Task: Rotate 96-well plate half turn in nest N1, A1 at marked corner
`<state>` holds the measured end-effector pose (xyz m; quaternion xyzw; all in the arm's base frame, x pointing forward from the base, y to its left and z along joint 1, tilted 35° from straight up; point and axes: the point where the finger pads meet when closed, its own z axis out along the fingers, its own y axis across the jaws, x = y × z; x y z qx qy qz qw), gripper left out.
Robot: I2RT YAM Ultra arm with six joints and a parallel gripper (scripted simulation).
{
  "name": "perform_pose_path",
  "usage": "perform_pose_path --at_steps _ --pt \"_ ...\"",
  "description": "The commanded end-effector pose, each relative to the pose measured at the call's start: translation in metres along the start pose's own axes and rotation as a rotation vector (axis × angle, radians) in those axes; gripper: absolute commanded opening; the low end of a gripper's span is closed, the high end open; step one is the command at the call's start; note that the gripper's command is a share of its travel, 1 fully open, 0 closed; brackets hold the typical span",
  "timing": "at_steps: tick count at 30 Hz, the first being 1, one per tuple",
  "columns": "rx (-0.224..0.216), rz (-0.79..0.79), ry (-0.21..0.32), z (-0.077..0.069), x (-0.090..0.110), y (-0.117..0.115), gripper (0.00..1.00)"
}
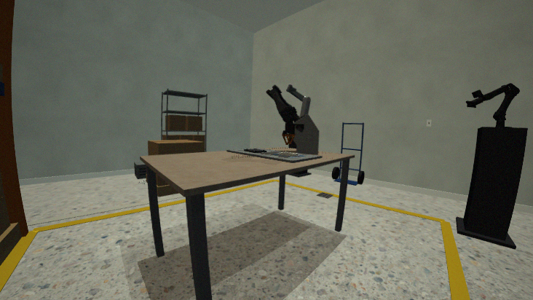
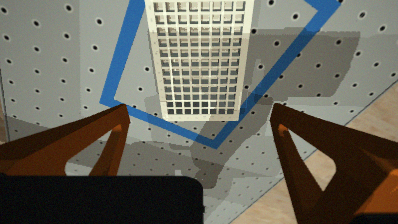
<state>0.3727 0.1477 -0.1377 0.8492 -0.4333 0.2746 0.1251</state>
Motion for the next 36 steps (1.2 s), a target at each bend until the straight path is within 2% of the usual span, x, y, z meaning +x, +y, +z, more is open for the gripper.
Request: perform_pose_path --at_steps 1,36 --pt "0.018 -0.010 -0.002 -0.005 -0.004 -0.005 1.00" --pt "0.017 -0.010 -0.001 0.047 -0.003 -0.005 1.00"
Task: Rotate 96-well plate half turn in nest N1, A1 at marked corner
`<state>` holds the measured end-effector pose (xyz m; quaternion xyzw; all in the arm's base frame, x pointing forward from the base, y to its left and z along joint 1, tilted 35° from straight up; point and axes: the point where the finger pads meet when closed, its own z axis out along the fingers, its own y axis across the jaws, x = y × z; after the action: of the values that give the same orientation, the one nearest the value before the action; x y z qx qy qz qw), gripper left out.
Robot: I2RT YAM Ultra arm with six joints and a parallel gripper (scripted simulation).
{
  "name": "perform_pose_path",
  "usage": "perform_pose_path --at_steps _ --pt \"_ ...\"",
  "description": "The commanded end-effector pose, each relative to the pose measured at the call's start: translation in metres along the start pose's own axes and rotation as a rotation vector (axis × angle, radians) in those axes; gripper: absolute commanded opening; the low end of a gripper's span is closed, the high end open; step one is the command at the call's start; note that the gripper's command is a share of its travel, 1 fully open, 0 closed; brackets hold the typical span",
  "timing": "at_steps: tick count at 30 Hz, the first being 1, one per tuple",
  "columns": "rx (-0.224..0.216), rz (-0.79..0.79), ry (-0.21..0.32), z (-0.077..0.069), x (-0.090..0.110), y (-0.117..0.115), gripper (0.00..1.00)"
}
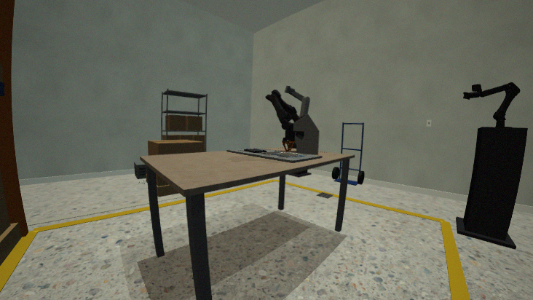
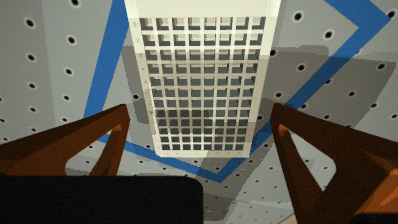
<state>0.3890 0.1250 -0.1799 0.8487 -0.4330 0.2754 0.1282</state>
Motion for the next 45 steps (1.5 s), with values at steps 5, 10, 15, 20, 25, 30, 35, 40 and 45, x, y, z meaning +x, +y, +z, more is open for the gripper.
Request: perform_pose_path --at_steps 5,10,15,20,25,30,35,40,45 --pt "0.022 -0.009 -0.005 0.005 -0.002 -0.007 1.00" --pt "0.022 -0.009 -0.005 0.013 -0.002 -0.007 1.00" --pt "0.022 -0.009 -0.005 0.018 -0.002 -0.007 1.00" --pt "0.022 -0.009 -0.005 0.024 -0.002 -0.007 1.00" --pt "0.022 -0.009 -0.005 0.024 -0.002 -0.007 1.00" --pt "0.022 -0.009 -0.005 0.024 -0.002 -0.007 1.00" --pt "0.022 -0.009 -0.005 0.024 -0.002 -0.007 1.00" --pt "0.022 -0.009 -0.005 0.024 -0.002 -0.007 1.00" --pt "0.022 -0.009 -0.005 0.024 -0.002 -0.007 1.00"
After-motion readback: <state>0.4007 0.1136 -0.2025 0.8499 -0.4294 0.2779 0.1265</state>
